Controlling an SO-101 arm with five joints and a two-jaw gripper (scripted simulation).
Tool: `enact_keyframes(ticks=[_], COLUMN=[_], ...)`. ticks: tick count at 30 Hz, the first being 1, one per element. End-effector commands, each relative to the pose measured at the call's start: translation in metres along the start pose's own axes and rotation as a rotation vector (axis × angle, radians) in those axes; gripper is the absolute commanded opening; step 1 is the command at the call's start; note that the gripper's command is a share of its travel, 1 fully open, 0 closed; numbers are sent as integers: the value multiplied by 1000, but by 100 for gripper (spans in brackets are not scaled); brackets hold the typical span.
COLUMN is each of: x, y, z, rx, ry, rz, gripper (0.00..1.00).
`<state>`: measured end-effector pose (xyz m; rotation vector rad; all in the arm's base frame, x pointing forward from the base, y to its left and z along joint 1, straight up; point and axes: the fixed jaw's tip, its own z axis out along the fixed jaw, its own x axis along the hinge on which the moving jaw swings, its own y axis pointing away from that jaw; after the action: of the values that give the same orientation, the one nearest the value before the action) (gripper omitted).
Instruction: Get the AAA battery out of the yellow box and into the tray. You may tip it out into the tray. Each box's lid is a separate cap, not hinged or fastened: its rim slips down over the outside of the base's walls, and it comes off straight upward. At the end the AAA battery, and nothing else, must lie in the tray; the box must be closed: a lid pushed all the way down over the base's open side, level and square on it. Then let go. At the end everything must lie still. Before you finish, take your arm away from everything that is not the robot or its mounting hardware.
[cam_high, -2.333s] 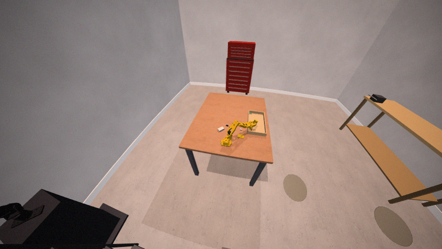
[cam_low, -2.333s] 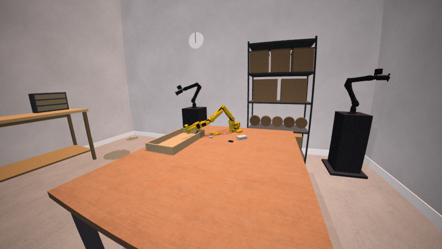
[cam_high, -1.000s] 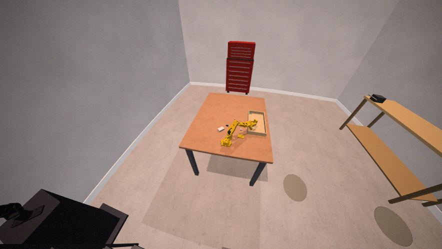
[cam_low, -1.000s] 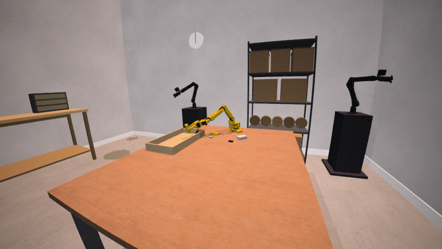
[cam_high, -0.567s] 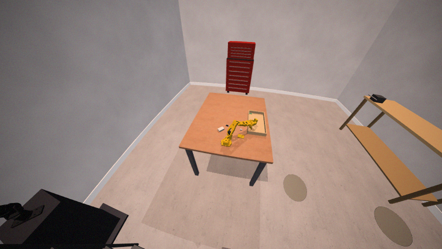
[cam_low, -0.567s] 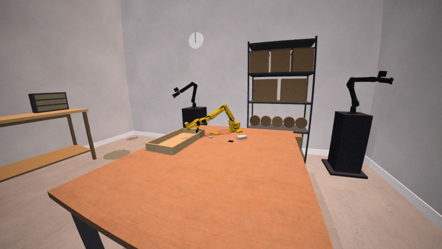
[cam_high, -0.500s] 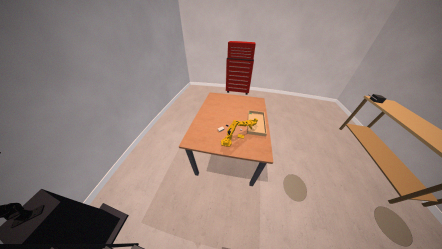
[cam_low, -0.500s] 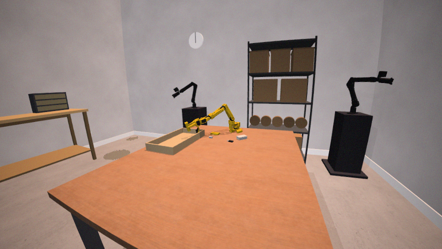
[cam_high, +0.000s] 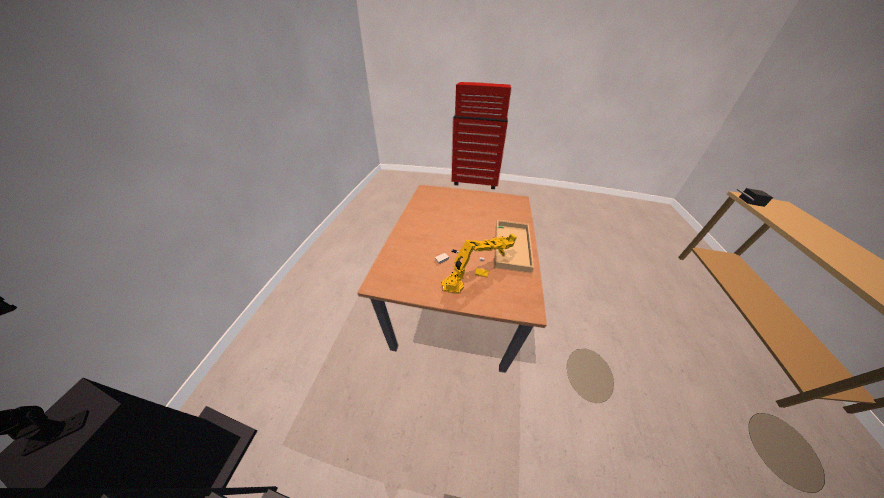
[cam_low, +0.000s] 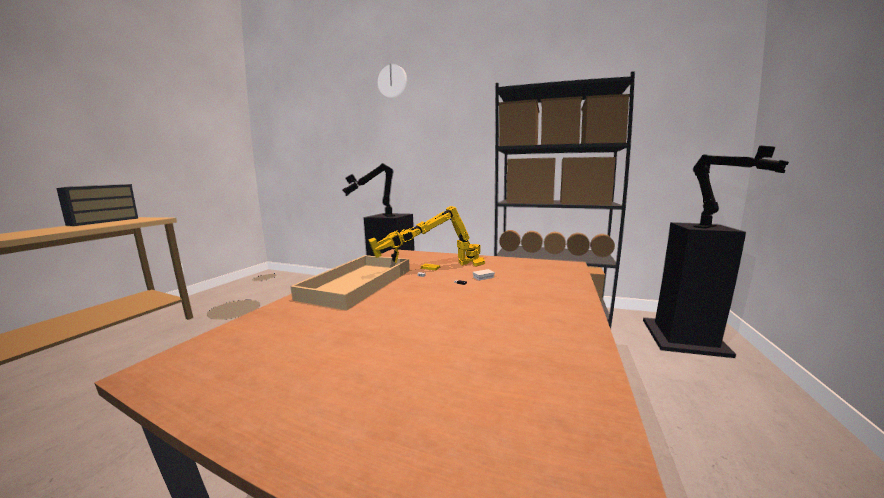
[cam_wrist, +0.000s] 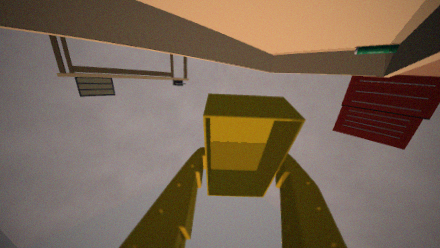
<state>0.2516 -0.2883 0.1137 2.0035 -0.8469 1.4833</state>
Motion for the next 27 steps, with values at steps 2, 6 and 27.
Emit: enact_keyframes(ticks=[2, 6, 27], x=[41, 46, 67], y=[6, 6, 10], z=[-10, -13, -28], rx=[-15, -17, -26], ry=[107, 107, 106], rz=[-10, -13, -26], gripper=[22, 22, 22])
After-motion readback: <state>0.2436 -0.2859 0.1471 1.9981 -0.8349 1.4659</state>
